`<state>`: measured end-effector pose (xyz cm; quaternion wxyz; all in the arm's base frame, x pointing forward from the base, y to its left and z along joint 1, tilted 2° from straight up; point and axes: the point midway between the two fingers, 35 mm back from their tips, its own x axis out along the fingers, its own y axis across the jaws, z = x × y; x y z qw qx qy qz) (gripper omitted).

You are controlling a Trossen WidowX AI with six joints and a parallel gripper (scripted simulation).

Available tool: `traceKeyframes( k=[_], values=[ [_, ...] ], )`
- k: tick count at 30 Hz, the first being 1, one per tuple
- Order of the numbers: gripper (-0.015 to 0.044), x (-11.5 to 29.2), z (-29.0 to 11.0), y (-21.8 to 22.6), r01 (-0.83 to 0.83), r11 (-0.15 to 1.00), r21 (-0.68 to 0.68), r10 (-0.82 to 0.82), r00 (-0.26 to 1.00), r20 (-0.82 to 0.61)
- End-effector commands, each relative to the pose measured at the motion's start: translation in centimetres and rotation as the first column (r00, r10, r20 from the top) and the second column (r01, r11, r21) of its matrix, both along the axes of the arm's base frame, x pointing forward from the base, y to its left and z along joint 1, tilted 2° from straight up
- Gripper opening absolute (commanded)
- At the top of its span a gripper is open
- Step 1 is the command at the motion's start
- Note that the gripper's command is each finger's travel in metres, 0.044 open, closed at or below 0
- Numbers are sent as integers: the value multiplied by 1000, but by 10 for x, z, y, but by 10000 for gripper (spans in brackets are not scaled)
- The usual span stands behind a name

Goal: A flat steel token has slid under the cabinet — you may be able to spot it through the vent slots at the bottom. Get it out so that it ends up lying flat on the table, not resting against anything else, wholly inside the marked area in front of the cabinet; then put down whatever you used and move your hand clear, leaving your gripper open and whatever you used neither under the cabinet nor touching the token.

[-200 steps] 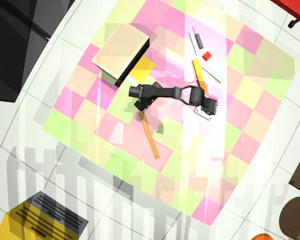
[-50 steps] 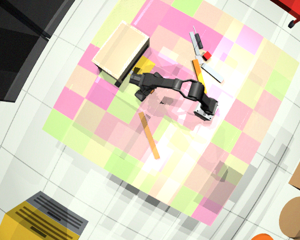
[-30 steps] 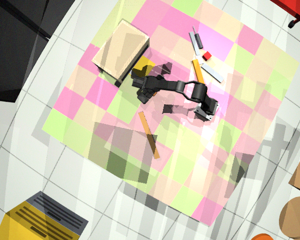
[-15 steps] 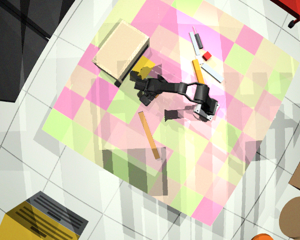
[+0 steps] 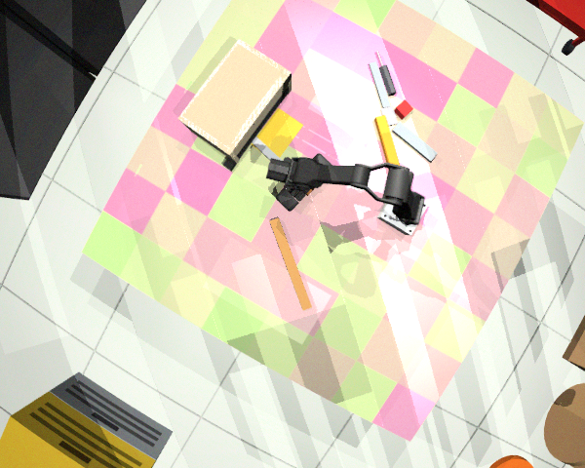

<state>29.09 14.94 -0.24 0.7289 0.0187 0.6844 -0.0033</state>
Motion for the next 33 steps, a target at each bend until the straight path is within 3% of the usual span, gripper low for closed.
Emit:
traceKeyframes(
  k=[1,33],
  values=[
    [0,-7,-1,1,1,1000,-2,-1,1000,-1],
    [0,-49,-4,3,1,1000,-2,-1,1000,-4]
  ],
)
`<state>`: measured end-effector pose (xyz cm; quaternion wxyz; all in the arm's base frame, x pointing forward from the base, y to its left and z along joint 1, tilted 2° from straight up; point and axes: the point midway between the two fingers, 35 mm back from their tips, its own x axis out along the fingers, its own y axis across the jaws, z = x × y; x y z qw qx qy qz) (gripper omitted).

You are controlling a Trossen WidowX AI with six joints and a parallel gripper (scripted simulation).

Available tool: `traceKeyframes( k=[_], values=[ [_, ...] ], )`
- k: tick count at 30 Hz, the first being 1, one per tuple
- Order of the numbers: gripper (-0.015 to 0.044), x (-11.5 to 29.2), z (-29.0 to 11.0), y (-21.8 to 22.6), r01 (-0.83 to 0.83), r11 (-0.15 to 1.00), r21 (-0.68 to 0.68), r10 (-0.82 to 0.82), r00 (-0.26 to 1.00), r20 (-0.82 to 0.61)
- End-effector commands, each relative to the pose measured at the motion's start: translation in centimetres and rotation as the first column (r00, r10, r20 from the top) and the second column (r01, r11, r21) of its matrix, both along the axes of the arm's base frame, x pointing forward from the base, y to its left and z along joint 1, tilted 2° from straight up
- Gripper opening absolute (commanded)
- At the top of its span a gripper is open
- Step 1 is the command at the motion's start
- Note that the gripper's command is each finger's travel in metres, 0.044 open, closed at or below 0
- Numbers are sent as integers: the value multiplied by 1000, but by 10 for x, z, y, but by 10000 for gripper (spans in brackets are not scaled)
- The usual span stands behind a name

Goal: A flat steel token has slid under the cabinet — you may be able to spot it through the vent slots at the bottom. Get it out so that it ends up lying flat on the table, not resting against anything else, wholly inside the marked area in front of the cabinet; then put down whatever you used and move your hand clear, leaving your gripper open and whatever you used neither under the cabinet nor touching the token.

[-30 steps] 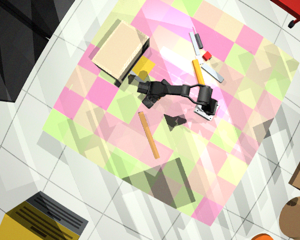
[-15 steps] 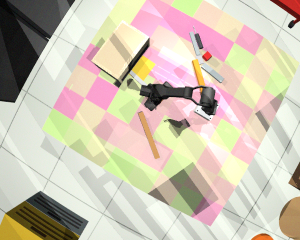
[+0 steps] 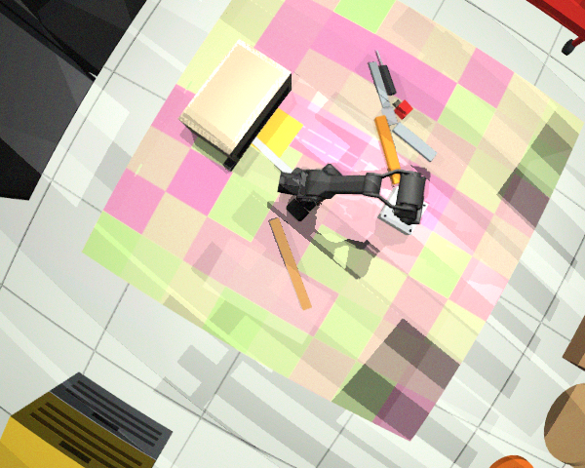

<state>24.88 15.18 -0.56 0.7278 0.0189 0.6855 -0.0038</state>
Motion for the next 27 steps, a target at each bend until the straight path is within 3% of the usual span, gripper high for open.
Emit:
traceKeyframes(
  k=[1,27],
  values=[
    [0,-8,-1,1,0,1000,-1,0,1000,-1],
    [0,-39,-3,2,-1,1000,-1,1,1000,-3]
  ],
)
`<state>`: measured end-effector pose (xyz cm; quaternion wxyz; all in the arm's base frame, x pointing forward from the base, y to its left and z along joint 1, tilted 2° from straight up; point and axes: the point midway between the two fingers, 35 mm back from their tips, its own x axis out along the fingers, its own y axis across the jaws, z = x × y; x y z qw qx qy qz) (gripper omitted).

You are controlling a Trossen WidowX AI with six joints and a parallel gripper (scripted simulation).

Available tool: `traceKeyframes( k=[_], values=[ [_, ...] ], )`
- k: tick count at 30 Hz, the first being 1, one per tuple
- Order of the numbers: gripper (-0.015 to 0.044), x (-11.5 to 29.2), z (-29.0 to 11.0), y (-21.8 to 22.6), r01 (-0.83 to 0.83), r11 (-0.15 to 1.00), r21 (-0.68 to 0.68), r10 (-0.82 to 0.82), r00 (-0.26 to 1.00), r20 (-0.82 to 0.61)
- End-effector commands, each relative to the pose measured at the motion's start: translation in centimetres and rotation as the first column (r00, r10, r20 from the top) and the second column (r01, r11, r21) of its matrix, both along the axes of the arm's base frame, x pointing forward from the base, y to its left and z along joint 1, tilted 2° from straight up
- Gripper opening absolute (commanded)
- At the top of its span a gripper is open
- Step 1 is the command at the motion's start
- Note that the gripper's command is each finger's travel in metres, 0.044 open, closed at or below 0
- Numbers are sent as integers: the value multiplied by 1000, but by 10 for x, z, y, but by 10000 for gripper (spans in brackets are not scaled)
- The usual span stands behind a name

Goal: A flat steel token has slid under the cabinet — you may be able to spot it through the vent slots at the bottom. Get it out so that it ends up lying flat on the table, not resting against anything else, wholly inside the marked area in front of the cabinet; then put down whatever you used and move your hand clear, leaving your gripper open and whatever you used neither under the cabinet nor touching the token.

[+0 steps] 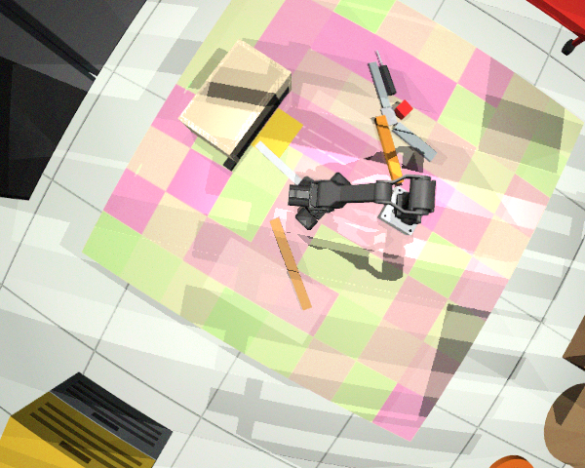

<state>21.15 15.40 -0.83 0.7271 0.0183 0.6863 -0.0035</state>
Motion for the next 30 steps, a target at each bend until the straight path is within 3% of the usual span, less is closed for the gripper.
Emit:
traceKeyframes(
  k=[1,30],
  values=[
    [0,0,0,0,1,1000,0,-1,1000,0],
    [0,-3,4,27,93,996,7,-93,996,-4]
  ],
)
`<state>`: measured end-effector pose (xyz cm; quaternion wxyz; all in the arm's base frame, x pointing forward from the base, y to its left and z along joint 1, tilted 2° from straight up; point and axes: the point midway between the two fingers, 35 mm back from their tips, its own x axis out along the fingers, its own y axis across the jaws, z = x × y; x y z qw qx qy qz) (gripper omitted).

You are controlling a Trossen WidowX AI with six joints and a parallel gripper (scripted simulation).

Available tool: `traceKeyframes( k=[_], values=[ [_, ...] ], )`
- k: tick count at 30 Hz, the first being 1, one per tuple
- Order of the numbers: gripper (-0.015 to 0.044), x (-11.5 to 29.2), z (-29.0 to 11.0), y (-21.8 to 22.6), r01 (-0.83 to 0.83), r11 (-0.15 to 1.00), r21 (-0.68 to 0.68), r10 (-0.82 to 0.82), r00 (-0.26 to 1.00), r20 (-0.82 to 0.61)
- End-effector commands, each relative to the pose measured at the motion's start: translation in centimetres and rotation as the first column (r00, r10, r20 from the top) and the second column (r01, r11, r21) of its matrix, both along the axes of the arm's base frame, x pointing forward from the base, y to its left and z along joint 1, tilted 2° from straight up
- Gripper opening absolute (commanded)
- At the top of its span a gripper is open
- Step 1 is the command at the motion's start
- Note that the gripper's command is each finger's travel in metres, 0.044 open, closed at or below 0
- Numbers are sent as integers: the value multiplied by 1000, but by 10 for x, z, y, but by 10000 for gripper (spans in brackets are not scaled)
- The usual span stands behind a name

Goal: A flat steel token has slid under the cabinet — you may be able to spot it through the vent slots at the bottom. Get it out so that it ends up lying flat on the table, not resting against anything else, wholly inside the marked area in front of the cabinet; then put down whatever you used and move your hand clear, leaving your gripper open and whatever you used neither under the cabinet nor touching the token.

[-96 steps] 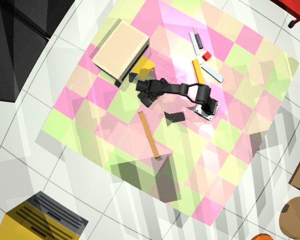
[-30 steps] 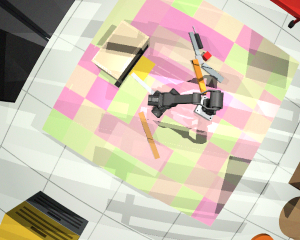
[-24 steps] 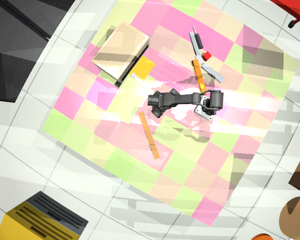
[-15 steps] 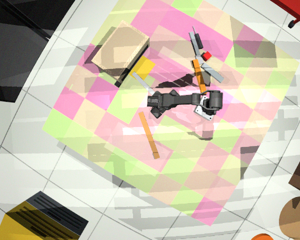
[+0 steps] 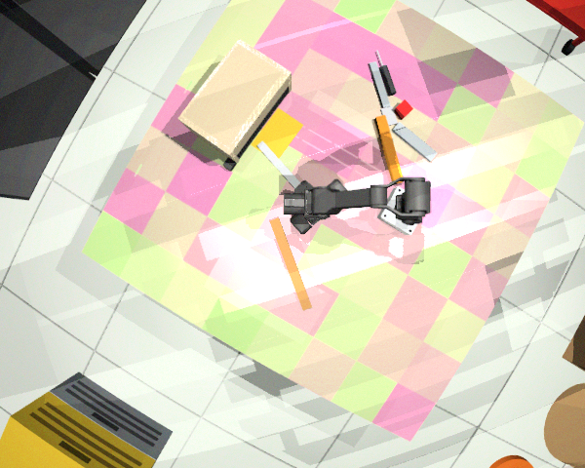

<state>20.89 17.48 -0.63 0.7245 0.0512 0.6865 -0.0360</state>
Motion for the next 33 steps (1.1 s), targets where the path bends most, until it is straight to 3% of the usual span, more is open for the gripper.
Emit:
traceKeyframes(
  k=[1,20,28,33],
  values=[
    [0,0,2,8,2,1000,4,-2,1000,1],
    [0,-3,3,29,14,1000,7,-14,1000,0],
    [200,-4,2,26,15,1000,4,-15,1000,-3],
    [200,-4,2,26,15,1000,4,-15,1000,-3]
  ],
)
